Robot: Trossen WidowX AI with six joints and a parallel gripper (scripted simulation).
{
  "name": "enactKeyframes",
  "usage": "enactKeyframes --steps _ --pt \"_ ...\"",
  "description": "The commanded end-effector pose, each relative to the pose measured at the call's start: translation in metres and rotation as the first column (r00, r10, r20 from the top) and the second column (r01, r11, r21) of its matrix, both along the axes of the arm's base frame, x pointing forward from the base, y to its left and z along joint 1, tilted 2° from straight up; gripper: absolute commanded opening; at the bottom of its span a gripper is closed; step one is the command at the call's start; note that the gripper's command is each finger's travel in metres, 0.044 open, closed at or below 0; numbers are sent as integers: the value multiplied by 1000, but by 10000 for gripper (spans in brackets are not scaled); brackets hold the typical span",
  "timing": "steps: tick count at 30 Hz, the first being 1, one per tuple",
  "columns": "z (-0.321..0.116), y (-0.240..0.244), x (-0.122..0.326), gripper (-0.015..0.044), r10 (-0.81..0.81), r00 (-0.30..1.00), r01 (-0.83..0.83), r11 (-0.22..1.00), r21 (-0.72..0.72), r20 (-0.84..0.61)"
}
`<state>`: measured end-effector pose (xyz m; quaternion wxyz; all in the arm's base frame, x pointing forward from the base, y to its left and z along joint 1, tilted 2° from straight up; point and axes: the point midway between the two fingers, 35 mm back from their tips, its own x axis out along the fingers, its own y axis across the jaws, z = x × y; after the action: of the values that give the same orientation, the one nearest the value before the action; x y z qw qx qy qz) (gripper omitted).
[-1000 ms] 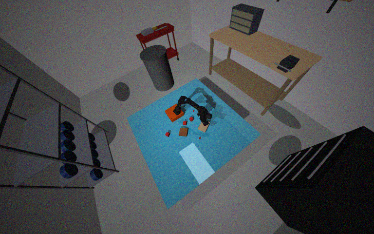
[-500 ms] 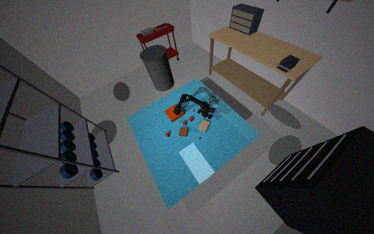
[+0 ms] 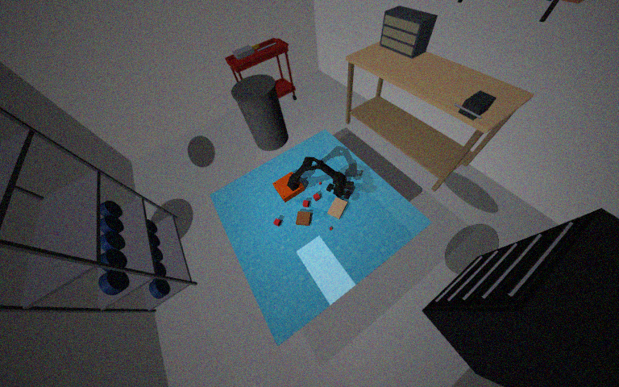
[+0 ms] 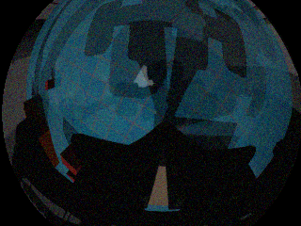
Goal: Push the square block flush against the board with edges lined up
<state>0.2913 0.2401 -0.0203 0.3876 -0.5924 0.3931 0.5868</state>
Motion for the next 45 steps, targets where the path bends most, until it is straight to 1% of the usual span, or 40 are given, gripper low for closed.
enactKeyframes --steps 1,45 --pt "1 1 3 0 4 1000 -4 1000 12 12" --pt "2 -60 36 0 4 1000 -4 1000 6 15"
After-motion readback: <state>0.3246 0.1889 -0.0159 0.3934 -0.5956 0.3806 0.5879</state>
